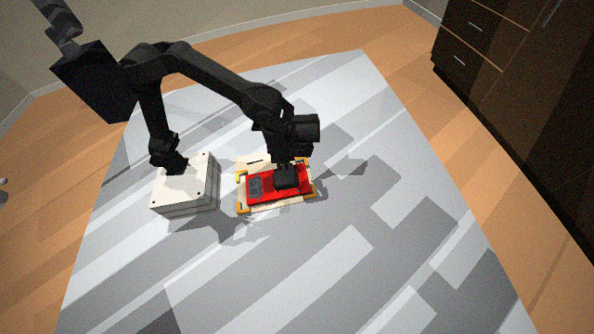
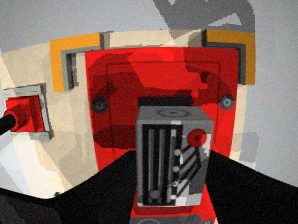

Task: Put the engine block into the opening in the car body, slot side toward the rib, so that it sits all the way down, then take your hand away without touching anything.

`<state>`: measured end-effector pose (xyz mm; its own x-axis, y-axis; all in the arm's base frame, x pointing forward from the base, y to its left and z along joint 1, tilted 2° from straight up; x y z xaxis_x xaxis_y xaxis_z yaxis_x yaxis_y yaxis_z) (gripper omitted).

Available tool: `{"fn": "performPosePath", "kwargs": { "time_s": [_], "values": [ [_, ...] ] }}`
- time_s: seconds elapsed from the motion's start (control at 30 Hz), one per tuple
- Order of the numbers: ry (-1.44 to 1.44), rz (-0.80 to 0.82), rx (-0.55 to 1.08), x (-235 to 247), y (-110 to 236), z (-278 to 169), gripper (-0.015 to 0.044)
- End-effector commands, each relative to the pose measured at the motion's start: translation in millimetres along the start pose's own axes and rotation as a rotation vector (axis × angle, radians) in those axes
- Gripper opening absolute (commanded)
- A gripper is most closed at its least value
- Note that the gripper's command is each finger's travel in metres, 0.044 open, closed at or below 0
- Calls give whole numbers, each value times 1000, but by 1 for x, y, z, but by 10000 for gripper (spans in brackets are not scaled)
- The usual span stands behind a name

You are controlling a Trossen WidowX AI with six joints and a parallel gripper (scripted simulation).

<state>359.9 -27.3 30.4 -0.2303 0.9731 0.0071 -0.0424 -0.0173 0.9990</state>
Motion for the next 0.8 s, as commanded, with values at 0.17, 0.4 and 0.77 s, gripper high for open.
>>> {"fn": "performPosePath", "kwargs": {
  "time_s": [0.17, 0.4, 0.77],
  "values": [
    [86, 4, -3, 0, 1, 1, 159],
    [142, 4, -3, 0, 1, 1, 159],
    [-14, 4, -3, 0, 1, 0, 159]
  ]
}}
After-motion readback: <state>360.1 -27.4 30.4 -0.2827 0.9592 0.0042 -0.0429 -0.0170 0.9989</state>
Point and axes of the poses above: the point midway between the two fingers, 35 mm back from their tips, its own y axis back along the fingers, its own x axis across the jaws, z = x × y, the point moved 2 cm from there along y, back along the fingers, and after that the axes turned 5 degrees about y, right-handed, at the moved point
